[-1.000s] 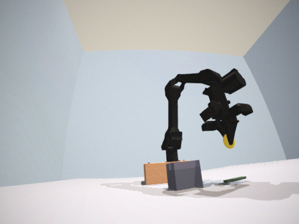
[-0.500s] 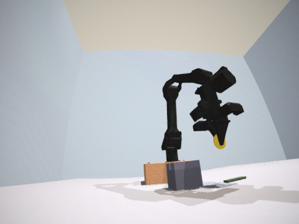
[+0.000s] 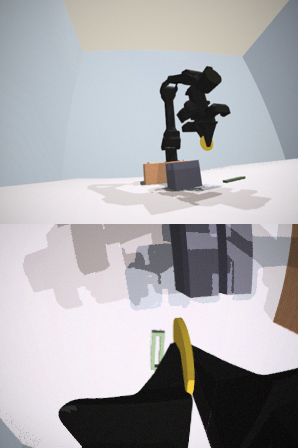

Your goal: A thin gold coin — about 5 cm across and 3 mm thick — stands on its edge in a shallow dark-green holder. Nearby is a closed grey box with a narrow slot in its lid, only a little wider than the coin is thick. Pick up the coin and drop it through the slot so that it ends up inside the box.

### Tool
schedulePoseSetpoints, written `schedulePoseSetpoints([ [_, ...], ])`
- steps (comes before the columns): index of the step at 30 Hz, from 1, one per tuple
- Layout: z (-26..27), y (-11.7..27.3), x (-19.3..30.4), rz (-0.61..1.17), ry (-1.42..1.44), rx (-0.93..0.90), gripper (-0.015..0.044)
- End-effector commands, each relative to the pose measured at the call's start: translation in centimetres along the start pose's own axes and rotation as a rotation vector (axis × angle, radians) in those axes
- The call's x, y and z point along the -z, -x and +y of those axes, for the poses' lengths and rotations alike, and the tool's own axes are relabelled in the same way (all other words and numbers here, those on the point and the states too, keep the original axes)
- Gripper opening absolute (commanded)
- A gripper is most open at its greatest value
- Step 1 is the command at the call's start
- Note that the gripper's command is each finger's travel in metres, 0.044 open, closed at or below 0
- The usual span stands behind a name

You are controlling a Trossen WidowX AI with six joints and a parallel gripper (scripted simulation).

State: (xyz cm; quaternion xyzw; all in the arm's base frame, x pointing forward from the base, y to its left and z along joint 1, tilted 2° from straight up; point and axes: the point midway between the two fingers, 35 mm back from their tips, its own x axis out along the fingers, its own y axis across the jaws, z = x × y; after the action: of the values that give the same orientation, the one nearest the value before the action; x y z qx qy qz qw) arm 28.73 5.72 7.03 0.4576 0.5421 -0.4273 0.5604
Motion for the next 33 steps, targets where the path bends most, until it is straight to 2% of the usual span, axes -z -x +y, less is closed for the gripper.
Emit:
schedulePoseSetpoints([
  [1, -0.6, -0.1, -0.8, 0.003, 0.001, 0.002, 0.0],
  [33, -4.8, -0.2, -7.0, -0.003, 0.0, 0.004, 0.0004],
])
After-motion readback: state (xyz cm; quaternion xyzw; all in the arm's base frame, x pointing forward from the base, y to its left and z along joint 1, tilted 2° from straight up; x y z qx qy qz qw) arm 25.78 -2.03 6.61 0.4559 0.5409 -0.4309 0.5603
